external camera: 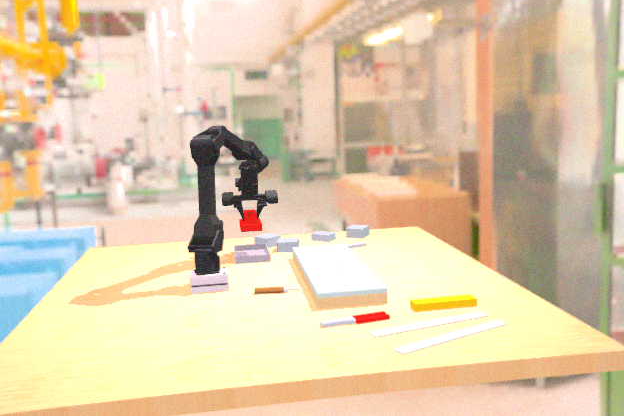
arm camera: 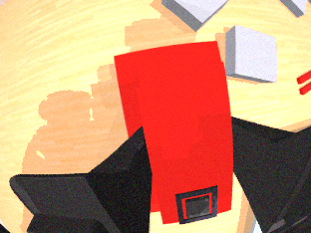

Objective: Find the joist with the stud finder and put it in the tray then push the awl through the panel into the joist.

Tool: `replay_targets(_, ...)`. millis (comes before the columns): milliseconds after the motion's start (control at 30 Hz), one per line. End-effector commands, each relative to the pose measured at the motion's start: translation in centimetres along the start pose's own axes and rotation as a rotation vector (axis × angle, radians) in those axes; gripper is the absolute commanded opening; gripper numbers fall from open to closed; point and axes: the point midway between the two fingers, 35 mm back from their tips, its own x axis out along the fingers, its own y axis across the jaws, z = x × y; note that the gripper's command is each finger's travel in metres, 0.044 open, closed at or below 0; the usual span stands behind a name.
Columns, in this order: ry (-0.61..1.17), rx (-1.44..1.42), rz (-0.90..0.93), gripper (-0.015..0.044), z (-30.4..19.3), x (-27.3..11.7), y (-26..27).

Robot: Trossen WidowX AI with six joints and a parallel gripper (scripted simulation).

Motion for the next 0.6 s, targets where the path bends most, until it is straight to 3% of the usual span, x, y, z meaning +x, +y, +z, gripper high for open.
replay_targets(0,-0.005,-0.002,-0.006,0.0000,0.0,0.1,0.1)
replay_targets(567,-0.005,-0.002,-0.006,0.0000,-0.6,3.1,-0.1)
